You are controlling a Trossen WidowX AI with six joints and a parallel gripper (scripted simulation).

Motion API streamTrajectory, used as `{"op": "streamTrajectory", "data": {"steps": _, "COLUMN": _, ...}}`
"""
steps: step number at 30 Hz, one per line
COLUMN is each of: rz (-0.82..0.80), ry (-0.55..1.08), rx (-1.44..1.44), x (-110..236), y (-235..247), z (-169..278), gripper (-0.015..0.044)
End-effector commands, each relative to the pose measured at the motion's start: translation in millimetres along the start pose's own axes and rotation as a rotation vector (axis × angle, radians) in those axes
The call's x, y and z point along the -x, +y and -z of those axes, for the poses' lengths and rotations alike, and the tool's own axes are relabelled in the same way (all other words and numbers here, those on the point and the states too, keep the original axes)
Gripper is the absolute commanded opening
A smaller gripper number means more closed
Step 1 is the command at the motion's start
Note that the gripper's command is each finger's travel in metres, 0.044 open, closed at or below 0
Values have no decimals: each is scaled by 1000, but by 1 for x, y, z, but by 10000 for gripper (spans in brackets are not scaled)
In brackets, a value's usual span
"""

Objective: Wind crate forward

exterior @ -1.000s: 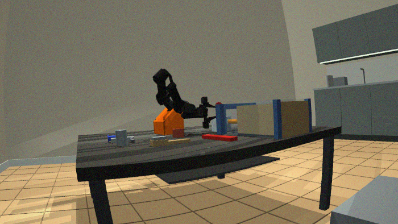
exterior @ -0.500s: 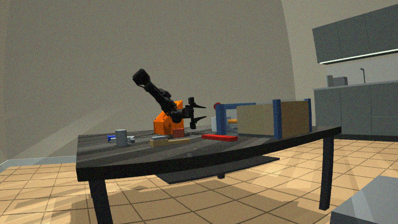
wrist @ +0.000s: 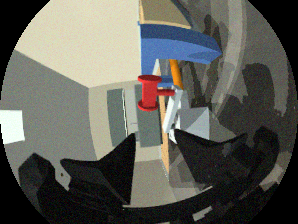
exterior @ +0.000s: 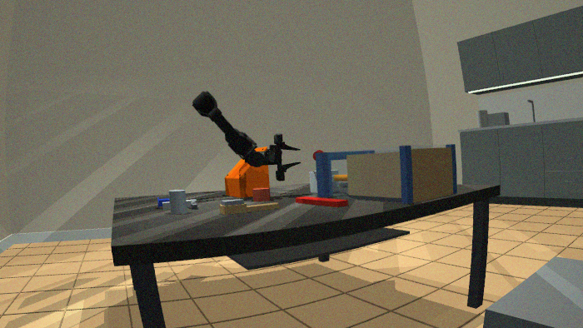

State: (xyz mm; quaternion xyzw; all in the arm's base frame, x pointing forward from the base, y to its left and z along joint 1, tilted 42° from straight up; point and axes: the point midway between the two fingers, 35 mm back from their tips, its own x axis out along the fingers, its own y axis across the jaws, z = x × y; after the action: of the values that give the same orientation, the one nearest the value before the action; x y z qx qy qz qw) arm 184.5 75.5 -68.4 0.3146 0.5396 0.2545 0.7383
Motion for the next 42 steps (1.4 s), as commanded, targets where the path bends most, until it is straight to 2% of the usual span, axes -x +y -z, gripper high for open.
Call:
{"op": "streamTrajectory", "data": {"steps": 1, "rz": 6, "ry": -6, "rx": 4, "x": 0, "y": 30, "z": -1, "gripper": 240}}
{"op": "streamTrajectory", "data": {"steps": 7, "rz": -27, "ry": -22, "rx": -8, "x": -1, "y": 70, "z": 6, "gripper": 240}}
{"op": "streamTrajectory", "data": {"steps": 28, "rz": -25, "ry": -13, "rx": -6, "x": -1, "y": 67, "z": 7, "gripper": 240}}
{"op": "streamTrajectory", "data": {"steps": 32, "rz": 30, "ry": 27, "rx": -55, "x": -10, "y": 63, "z": 2, "gripper": 345}}
{"op": "streamTrajectory", "data": {"steps": 36, "rz": 197, "ry": 123, "rx": -167, "x": -33, "y": 55, "z": -7, "gripper": 440}}
{"op": "streamTrajectory", "data": {"steps": 42, "rz": 448, "ry": 211, "rx": -313, "x": -65, "y": 53, "z": -14, "gripper": 440}}
